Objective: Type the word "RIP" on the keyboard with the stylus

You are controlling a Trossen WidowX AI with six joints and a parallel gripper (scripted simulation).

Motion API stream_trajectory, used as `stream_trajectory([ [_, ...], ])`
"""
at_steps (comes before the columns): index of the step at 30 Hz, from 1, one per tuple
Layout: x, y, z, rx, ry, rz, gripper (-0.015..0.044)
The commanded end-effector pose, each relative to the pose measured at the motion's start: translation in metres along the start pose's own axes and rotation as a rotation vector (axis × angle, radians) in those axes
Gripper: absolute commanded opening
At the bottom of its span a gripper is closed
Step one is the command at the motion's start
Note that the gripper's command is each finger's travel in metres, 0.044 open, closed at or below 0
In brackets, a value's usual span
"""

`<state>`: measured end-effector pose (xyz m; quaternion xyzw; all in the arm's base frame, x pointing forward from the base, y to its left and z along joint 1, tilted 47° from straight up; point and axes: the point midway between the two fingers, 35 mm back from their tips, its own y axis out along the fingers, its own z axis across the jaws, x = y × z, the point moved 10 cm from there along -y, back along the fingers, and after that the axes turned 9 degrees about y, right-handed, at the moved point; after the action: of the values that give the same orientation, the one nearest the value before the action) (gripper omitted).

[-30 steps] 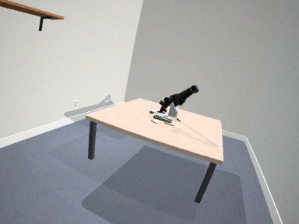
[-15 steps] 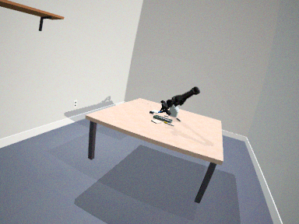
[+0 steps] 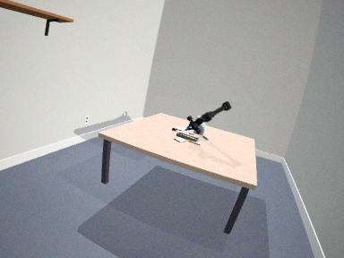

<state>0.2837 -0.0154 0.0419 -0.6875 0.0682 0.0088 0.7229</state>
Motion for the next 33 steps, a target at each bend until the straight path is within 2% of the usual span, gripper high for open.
stream_trajectory([
  [1, 0.007, -0.017, 0.011, -0.043, -0.2, -0.006, 0.0],
  [27, 0.015, -0.097, 0.083, -0.242, -1.34, 0.141, 0.0],
  [33, 0.014, -0.102, 0.087, -0.252, -1.406, 0.155, 0.0],
])
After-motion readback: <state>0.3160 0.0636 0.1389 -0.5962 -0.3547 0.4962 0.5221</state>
